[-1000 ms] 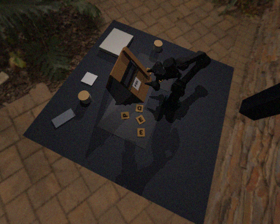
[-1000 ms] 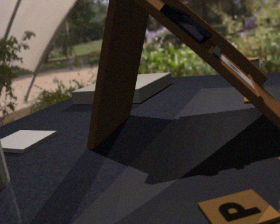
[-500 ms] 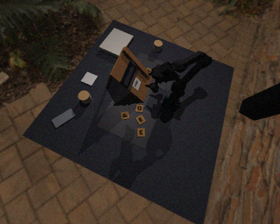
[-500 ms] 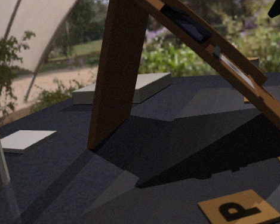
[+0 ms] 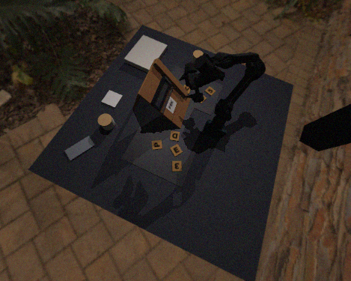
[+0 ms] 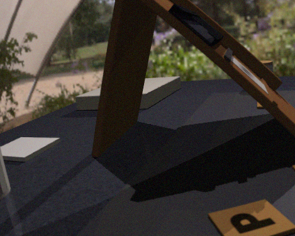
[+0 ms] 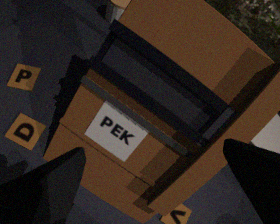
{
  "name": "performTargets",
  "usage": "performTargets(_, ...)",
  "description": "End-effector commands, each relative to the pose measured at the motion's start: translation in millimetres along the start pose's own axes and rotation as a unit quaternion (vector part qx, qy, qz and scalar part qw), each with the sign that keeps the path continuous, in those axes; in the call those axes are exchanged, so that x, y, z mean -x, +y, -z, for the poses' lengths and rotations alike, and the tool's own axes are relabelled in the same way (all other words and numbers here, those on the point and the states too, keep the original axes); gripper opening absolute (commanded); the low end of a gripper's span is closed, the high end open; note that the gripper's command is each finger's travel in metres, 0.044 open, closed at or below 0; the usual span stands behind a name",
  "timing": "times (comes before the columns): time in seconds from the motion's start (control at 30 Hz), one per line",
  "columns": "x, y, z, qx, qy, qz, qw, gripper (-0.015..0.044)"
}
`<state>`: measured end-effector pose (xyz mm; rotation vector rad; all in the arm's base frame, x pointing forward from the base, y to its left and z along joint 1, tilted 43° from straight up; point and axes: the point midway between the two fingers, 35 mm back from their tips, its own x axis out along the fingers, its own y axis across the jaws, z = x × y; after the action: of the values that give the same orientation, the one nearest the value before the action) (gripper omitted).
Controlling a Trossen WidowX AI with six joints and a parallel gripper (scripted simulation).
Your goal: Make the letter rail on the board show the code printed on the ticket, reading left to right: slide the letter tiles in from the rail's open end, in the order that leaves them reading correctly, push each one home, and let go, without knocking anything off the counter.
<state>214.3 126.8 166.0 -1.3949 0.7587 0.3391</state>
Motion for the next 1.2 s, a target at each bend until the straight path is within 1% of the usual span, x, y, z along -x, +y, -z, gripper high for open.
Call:
performTargets(0.0, 17, -28, -18, 0.159, 0.0, -0.046, 0.986, 0.044)
performTargets(0.13, 30, -49, -30, 0.28, -0.01, -0.082, 0.956, 0.044)
performTargets(0.27, 43, -68, -40, 0.395, -0.03, -0.116, 0.911, 0.044)
performTargets(0.33, 47, -73, -42, 0.43, -0.038, -0.126, 0.893, 0.044)
performTargets(1.0, 47, -74, -42, 0.435, -0.04, -0.128, 0.891, 0.044)
performTargets(1.17, 55, -50, -60, 0.434, -0.04, -0.128, 0.891, 0.044)
